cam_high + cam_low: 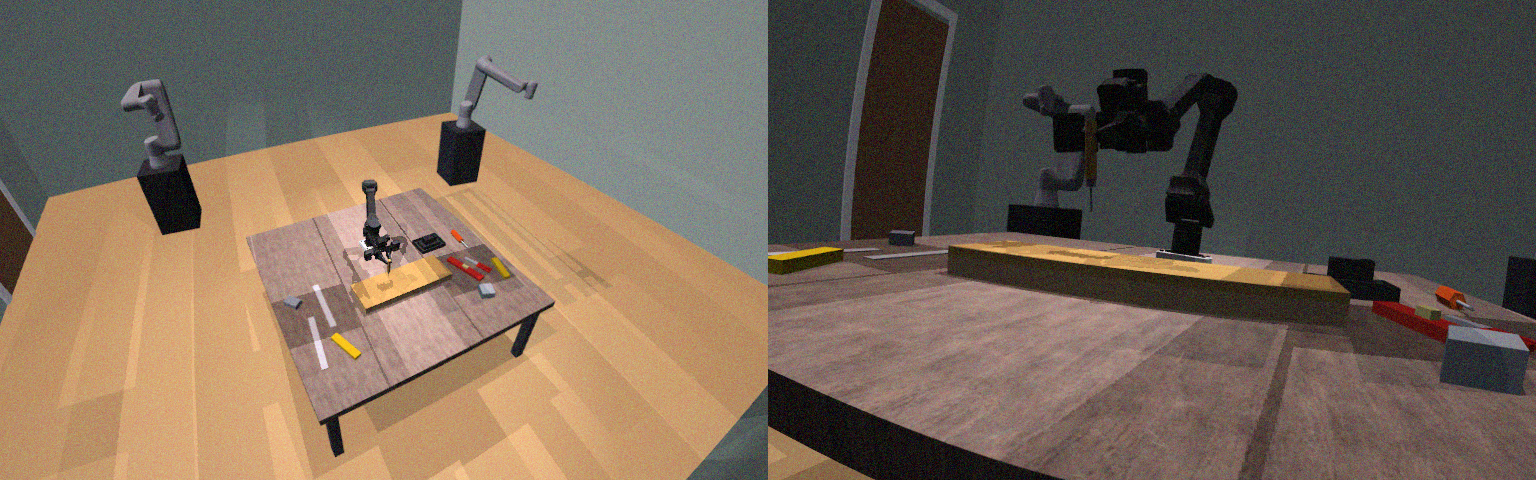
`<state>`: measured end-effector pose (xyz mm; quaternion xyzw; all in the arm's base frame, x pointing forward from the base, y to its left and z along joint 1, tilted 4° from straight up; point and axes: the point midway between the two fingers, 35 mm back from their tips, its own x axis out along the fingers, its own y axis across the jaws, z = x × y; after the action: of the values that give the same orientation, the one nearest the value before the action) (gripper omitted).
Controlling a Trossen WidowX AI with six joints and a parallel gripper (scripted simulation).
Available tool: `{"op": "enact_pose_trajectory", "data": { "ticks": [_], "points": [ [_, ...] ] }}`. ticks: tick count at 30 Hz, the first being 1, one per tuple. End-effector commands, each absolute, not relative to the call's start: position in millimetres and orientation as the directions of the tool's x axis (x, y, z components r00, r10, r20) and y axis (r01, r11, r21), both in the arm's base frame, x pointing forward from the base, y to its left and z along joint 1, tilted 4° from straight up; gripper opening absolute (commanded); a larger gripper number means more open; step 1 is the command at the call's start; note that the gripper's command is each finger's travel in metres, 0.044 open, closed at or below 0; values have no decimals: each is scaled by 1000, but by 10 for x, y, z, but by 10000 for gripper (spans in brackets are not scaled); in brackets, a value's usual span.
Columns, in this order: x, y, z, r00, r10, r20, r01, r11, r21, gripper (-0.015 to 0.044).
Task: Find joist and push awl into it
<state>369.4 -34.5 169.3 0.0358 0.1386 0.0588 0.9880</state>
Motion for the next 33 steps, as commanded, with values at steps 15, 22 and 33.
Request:
{"op": "enact_pose_trajectory", "data": {
  "ticks": [15,22,33],
  "points": [
    [3589,356,1705,969,139,-203,-132,990,48,0],
    [3490,611,1705,973,148,-175,-142,989,43,0],
    [3311,922,1708,978,161,-133,-156,987,47,0]
  ]
}}
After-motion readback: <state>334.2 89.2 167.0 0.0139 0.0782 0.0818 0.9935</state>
